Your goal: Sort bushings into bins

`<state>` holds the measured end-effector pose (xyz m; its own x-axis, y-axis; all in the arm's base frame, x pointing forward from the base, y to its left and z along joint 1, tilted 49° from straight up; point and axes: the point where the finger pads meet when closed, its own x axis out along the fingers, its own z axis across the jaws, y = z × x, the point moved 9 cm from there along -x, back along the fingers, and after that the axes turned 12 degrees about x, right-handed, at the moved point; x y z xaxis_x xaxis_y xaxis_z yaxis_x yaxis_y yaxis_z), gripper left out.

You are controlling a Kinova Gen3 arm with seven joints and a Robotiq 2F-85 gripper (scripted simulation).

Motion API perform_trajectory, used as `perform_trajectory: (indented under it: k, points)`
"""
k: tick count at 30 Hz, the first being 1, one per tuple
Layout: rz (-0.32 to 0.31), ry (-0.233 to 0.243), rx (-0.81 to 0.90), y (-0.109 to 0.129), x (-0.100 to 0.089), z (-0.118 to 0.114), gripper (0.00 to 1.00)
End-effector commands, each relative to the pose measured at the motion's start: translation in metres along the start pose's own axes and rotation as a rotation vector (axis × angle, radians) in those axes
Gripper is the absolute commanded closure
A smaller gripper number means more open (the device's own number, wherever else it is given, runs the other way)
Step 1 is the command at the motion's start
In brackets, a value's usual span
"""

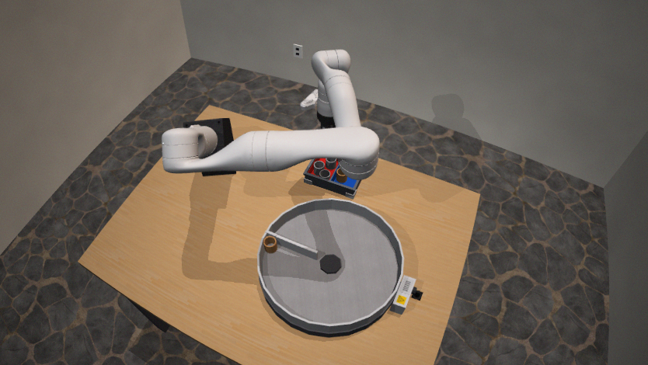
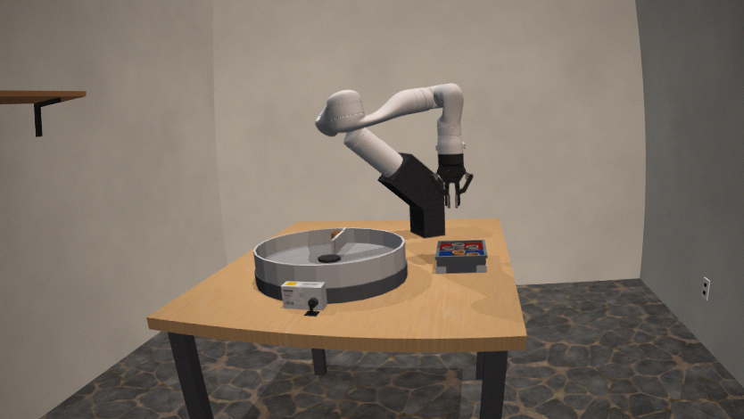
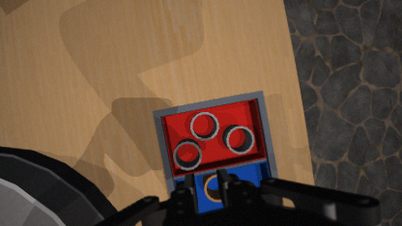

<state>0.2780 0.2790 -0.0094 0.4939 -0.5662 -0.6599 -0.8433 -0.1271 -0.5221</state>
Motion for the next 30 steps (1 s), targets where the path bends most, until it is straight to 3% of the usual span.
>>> perform_trajectory:
  k: [1, 24, 27, 30]
  points:
    - [-0.001, -0.002, 0.000, 0.000, -0.001, 0.000, 0.81]
    - [-0.001, -0.002, 0.000, 0.000, -0.001, 0.000, 0.81]
    - [-0.001, -0.001, 0.194, -0.004, 0.001, -0.024, 0.82]
    - [-0.001, -0.001, 0.199, -0.004, 0.001, -0.024, 0.82]
